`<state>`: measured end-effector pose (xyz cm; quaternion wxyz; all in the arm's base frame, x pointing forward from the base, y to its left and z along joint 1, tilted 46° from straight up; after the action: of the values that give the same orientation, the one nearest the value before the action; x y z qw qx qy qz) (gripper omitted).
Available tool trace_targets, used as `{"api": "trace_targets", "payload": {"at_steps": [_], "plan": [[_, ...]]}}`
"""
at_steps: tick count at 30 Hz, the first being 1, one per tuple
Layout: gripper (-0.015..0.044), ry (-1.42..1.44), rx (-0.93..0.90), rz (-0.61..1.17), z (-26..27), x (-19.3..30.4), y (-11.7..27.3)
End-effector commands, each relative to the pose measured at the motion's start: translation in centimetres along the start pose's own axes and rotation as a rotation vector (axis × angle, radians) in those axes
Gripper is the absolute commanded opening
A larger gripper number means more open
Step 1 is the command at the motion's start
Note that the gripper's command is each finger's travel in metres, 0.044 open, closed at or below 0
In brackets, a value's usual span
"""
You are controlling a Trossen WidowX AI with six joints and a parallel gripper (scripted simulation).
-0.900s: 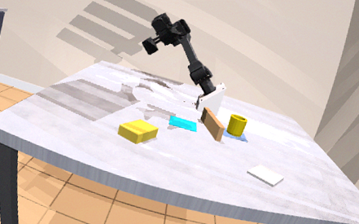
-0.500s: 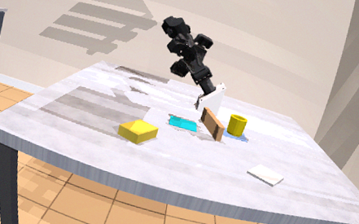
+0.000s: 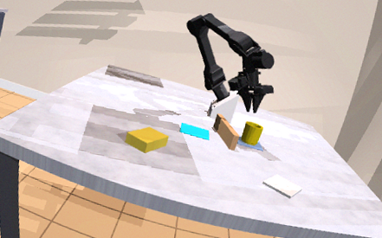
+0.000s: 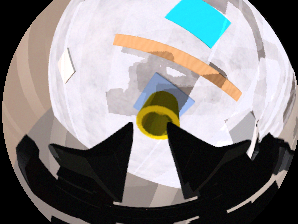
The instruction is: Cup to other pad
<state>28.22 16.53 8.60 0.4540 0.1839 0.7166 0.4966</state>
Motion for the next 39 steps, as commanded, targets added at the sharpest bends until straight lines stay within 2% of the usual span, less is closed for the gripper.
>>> {"api": "trace_targets", "payload": {"at_steps": [1,5,39], "plan": [[0.0167,-0.015,0.156,-0.111,-0.1,3.5,-1.5],[0.0167,-0.020,0.250,-0.226,-0.8,6.0,-2.4],[0.0167,-0.020,0.249,-0.227,-1.8,5.0,-6.7]]}}
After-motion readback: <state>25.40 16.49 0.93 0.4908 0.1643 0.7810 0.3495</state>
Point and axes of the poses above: the point midway between the two fingers, 35 mm back from their tips, its own y axis back along the fingers, its own z axis across the jaws, x = y × z, the point moved 9 cm from there along y, back along the fingers, and after that the axes turned 5 degrees about -y, right-handed, at the moved point
